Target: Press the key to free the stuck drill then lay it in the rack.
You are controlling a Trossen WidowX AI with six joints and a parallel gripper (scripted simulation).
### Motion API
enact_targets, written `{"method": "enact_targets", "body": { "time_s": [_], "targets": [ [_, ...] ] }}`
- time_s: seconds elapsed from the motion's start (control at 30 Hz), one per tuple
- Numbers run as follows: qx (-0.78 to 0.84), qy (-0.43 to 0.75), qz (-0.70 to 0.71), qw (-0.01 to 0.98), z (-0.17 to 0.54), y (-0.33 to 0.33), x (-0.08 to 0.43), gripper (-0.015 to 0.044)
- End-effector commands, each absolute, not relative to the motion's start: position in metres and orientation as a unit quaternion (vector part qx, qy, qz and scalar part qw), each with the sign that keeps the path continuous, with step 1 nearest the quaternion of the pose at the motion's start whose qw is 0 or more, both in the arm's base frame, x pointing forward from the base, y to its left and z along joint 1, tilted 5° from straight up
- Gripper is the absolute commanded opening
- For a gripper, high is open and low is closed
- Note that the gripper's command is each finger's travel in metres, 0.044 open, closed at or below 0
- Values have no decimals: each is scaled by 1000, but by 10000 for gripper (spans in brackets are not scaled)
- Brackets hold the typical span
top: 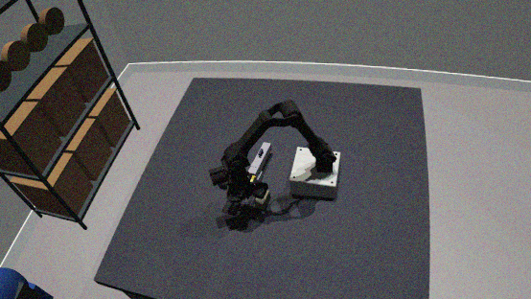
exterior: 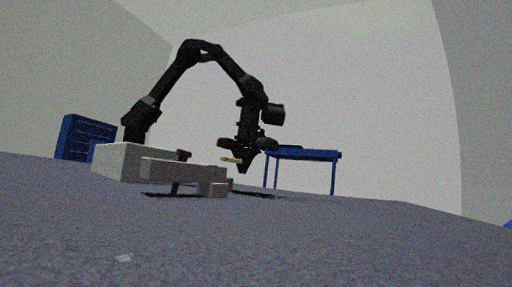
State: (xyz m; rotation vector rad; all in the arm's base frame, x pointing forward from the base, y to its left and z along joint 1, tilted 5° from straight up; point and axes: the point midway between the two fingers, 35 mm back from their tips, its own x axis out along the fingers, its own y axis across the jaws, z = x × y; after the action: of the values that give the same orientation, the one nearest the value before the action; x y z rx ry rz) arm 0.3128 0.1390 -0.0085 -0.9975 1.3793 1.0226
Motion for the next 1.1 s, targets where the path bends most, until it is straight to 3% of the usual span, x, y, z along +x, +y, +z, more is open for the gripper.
{"method": "enact_targets", "body": {
  "time_s": [0.0,1.07],
  "targets": [
    [-419,580,432,548,-8,143,306,0],
    [-418,581,434,547,-16,165,270,0]
  ]
}}
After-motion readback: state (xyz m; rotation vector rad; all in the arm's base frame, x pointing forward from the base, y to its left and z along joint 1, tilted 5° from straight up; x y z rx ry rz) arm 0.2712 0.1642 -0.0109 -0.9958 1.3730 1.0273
